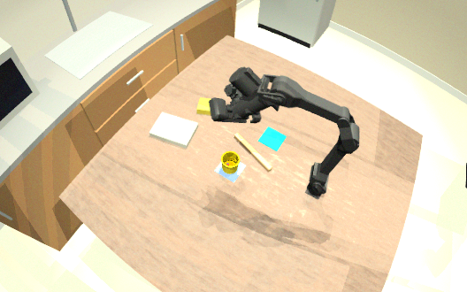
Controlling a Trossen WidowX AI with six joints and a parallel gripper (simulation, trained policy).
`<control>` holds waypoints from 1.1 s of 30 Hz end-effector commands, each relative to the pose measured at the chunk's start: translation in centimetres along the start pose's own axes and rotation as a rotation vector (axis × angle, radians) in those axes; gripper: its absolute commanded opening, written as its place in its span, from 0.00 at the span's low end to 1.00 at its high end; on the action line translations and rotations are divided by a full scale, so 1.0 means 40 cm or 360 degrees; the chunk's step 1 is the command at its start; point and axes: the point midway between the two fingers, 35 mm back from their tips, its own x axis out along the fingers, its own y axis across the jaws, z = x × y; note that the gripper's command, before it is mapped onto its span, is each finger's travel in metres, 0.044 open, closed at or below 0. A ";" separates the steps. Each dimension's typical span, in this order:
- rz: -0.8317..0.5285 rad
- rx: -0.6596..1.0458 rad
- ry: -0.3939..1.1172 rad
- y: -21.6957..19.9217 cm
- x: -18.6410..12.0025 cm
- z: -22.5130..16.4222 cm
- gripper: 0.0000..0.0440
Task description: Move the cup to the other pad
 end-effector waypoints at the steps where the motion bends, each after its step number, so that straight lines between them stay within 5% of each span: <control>1: -0.0072 0.0088 0.0073 0.002 0.018 -0.015 0.35; 33: -0.0885 0.0380 0.0428 -0.174 0.162 -0.135 0.40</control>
